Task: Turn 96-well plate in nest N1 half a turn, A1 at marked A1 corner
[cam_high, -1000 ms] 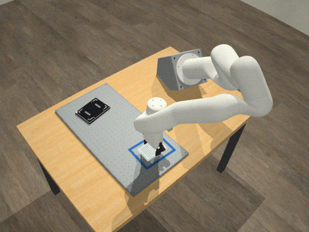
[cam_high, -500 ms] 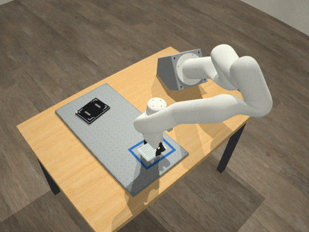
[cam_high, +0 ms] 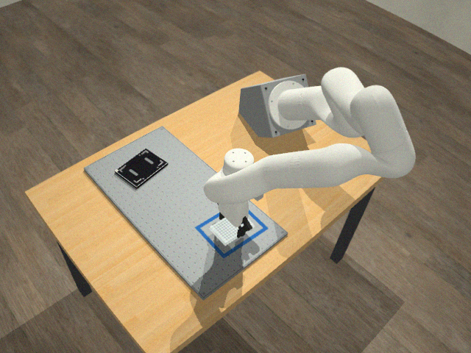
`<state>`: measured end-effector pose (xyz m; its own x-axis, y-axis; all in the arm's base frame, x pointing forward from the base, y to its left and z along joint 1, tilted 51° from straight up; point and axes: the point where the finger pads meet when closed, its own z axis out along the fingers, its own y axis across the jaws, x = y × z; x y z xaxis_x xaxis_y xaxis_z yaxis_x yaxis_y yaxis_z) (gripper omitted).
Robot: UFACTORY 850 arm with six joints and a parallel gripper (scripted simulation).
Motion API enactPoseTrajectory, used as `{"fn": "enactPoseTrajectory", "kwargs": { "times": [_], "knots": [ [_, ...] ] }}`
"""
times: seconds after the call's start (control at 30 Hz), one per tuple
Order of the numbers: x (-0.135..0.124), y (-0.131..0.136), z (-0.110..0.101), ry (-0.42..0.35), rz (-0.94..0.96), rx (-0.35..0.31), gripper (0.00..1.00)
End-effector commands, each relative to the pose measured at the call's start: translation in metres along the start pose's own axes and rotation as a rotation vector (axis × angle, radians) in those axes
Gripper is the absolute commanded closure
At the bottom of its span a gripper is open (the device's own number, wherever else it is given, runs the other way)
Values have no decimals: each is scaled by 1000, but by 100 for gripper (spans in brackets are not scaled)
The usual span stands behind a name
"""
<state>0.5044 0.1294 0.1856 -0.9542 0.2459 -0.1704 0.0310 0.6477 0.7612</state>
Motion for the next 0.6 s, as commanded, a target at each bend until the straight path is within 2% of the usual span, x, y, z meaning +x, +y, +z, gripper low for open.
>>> {"fn": "enactPoseTrajectory", "kwargs": {
  "times": [0.0,0.23,0.57],
  "knots": [
    [0,0,0,-1,0,0,0],
    [0,0,0,-1,0,0,0],
    [0,0,-22,-1,0,0,0]
  ]
}}
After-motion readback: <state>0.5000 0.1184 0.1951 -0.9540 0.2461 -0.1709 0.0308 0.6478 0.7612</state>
